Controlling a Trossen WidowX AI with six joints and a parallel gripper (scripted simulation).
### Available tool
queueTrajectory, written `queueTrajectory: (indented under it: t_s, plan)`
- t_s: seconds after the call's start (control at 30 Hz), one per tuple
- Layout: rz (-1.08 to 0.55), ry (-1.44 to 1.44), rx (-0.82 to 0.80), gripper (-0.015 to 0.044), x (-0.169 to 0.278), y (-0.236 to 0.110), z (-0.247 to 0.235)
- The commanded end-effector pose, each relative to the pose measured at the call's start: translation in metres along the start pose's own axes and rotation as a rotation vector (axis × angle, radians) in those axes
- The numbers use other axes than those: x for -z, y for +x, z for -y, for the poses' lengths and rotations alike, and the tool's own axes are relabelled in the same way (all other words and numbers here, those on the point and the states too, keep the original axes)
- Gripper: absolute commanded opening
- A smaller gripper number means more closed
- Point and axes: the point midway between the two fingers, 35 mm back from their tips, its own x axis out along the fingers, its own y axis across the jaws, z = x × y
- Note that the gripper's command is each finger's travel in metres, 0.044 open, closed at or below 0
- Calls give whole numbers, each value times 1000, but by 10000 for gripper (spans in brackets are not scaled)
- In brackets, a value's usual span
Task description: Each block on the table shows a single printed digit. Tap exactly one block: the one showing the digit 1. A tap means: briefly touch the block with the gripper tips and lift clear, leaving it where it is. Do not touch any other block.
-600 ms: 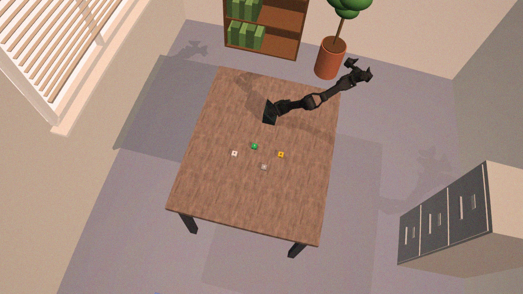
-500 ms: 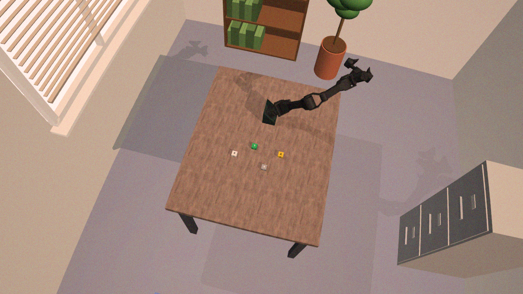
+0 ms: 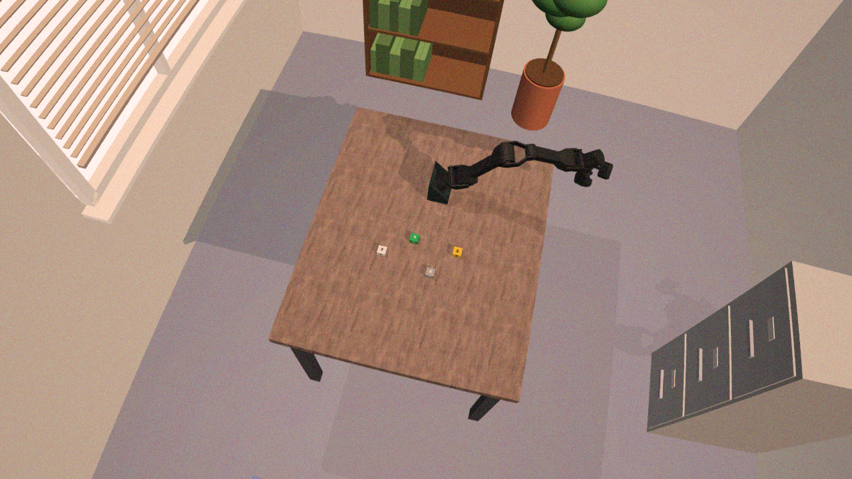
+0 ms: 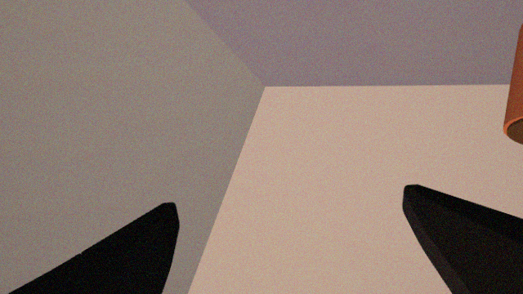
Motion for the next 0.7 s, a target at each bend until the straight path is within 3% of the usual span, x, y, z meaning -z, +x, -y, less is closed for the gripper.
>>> queueTrajectory:
  t_s: [0.0, 0.13, 0.3, 0.67]
  plan:
    - [182, -114, -38, 400, -65, -3, -19]
    - [400, -236, -55, 400, -142, -22, -42]
    - [675, -361, -39, 400, -233, -70, -69]
    - [1218, -504, 156, 400, -386, -241, -96]
